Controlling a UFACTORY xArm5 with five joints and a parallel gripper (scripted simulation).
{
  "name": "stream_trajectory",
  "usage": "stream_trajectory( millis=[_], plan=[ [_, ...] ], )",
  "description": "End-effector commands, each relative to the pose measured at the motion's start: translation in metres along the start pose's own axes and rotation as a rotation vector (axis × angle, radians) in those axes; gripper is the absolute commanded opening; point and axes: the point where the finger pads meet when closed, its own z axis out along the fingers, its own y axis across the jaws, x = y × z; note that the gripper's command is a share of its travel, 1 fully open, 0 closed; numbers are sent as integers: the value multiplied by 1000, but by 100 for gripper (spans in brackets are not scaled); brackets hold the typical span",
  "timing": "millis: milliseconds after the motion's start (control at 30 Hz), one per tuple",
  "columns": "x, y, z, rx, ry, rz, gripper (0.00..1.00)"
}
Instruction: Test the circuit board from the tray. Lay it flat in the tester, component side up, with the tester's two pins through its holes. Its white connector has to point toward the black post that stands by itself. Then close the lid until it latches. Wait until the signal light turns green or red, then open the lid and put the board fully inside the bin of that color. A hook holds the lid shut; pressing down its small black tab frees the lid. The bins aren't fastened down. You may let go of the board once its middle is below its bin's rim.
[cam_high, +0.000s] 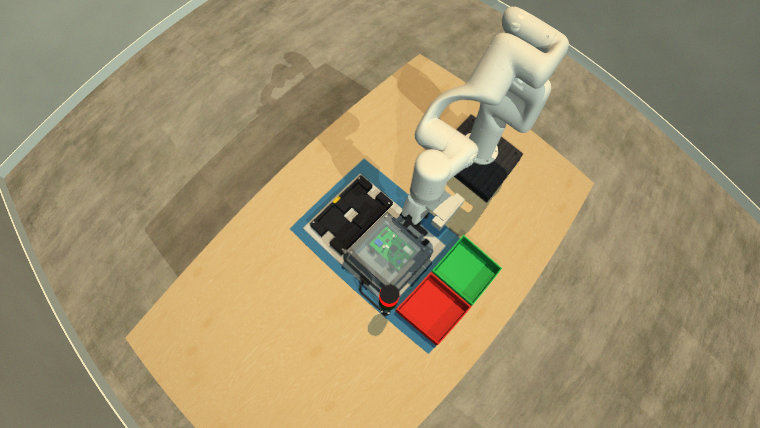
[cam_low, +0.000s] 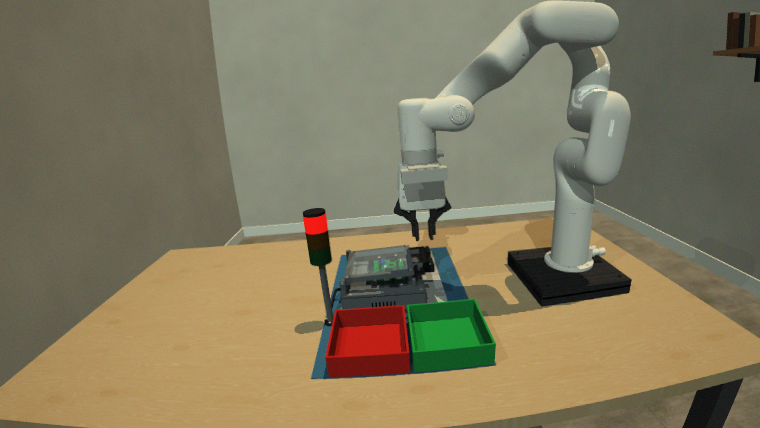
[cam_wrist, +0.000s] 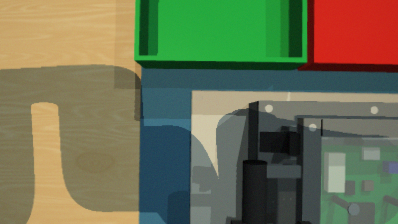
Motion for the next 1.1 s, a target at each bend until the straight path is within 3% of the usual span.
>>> stream_trajectory(
  millis=[0,1067],
  plan=[
    [-8,1,-1,-4,1,-1,28],
    [-9,1,22,-4,1,-1,28]
  ],
)
